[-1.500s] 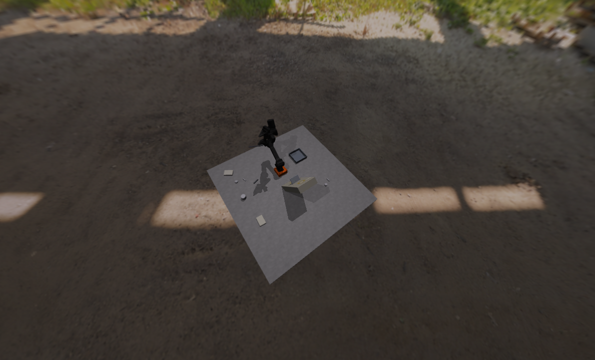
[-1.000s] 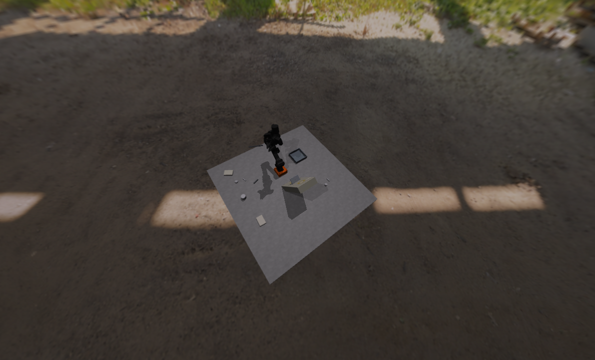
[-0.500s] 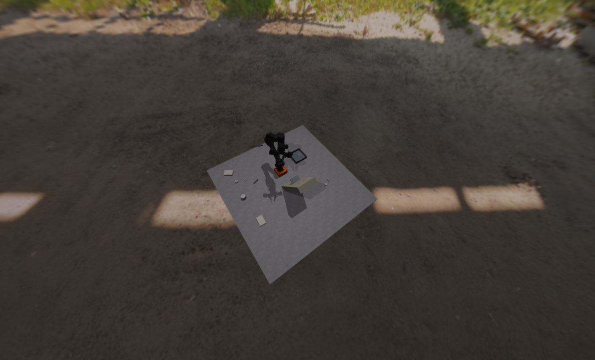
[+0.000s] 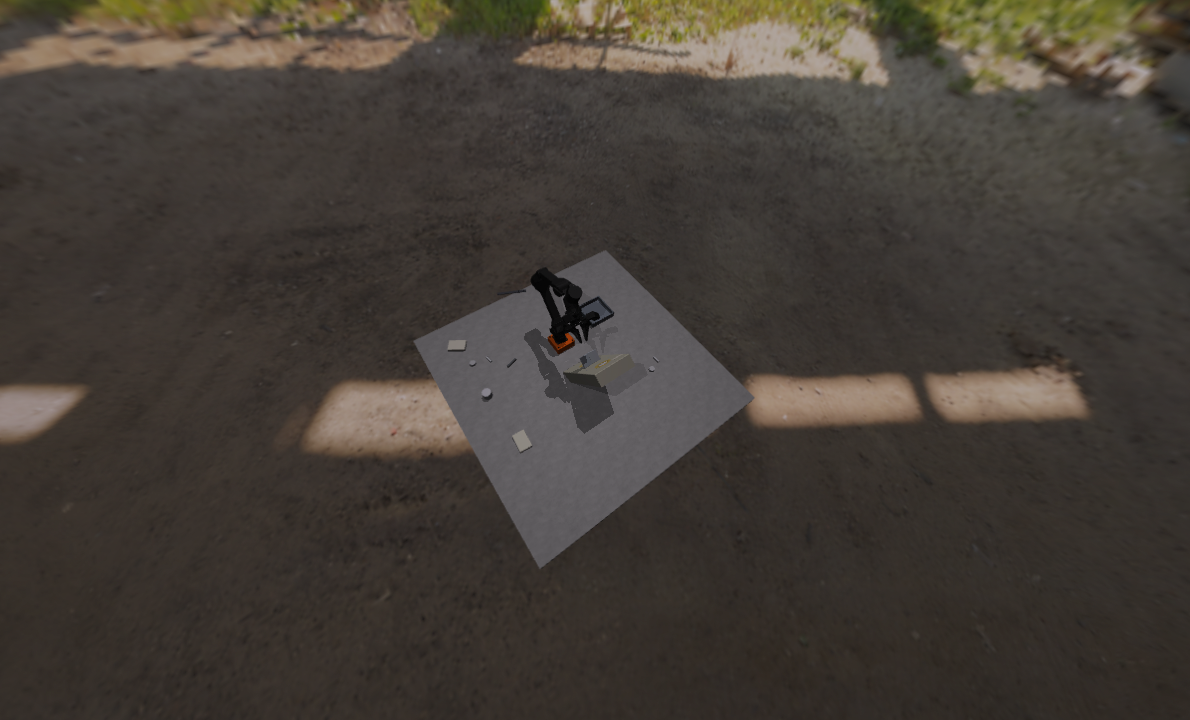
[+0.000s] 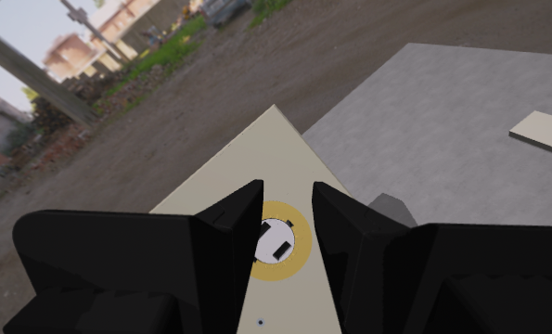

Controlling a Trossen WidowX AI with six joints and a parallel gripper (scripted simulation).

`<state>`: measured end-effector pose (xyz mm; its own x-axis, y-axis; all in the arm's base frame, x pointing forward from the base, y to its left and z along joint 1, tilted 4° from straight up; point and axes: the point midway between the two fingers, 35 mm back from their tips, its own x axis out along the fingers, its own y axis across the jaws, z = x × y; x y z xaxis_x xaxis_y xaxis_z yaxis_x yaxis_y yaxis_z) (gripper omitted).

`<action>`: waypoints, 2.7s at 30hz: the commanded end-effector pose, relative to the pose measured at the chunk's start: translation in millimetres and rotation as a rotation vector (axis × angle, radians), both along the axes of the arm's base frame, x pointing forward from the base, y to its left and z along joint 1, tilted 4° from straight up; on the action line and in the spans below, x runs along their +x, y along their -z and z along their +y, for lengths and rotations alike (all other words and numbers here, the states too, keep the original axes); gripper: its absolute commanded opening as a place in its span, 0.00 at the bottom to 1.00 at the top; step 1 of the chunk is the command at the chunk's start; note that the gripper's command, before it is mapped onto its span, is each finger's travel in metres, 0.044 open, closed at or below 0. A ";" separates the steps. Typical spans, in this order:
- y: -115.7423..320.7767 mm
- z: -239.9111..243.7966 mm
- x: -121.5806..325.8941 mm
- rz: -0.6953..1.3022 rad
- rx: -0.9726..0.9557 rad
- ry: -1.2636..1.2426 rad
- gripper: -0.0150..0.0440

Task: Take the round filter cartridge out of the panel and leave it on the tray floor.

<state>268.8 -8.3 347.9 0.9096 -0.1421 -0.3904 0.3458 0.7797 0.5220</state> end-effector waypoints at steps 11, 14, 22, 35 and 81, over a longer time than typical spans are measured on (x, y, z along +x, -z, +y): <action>69.9 42.9 24.5 0.225 0.748 0.178 0.44; 69.9 42.9 24.5 0.225 0.748 0.178 0.44; 71.8 43.3 27.6 0.225 0.748 0.178 0.44; 83.6 45.3 44.7 0.223 0.748 0.177 0.44; 103.4 48.7 70.4 0.221 0.749 0.176 0.44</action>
